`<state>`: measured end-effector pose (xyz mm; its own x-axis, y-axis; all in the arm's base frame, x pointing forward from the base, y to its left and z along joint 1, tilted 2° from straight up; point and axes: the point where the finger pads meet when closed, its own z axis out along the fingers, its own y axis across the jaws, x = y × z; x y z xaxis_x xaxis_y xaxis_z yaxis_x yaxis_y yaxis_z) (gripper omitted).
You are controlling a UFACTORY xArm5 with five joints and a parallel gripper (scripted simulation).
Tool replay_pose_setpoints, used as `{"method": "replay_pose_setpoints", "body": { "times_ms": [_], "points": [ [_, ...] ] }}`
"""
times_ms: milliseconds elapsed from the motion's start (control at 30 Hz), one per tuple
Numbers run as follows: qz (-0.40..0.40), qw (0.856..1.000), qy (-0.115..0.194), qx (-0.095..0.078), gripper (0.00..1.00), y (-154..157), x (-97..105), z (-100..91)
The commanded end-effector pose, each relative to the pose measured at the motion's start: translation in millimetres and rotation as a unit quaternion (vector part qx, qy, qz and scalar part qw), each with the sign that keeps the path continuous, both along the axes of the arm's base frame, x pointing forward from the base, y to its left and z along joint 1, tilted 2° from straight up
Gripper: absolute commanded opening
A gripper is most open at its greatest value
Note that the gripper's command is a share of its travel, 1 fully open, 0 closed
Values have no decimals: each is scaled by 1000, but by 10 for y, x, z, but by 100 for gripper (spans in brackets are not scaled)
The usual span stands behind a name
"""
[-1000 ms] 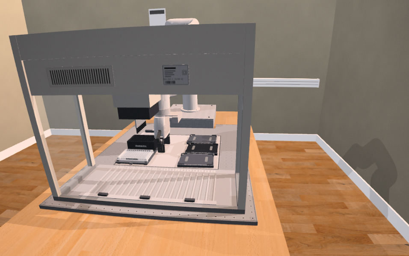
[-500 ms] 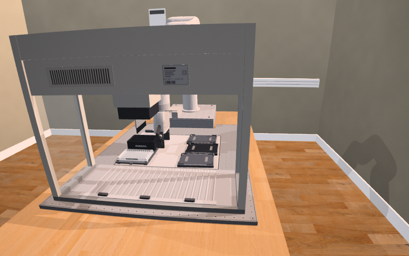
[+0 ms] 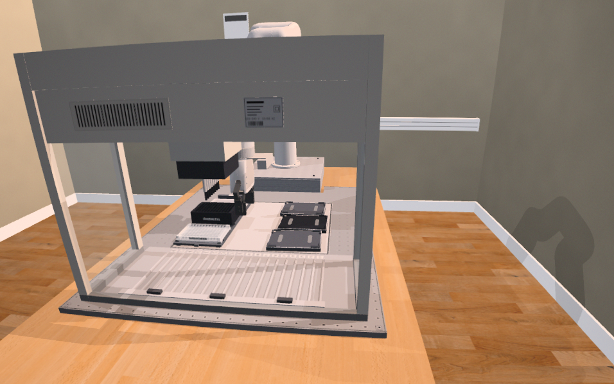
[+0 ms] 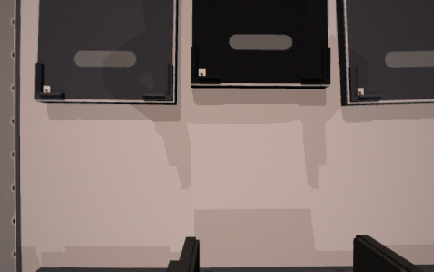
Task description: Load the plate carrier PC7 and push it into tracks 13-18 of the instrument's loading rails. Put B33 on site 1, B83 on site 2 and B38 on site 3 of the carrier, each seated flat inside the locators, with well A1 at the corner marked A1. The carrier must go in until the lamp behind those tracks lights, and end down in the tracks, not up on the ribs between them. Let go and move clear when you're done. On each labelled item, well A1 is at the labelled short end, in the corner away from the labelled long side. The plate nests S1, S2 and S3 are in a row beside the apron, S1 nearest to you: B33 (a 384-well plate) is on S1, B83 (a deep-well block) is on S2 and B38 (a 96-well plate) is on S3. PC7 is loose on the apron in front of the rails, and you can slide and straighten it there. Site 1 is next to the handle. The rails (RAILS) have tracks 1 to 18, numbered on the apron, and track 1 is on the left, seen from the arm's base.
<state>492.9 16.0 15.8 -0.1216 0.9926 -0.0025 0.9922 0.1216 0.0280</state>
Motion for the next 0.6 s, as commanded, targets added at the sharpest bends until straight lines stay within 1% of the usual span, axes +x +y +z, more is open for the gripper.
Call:
{"method": "replay_pose_setpoints", "body": {
  "times_ms": [0,500,567],
  "points": [
    [0,1000,-2,5,100,0,11,73],
    [0,1000,-2,5,100,-3,4,323],
    [0,1000,-2,5,100,-3,4,323]
  ]
}}
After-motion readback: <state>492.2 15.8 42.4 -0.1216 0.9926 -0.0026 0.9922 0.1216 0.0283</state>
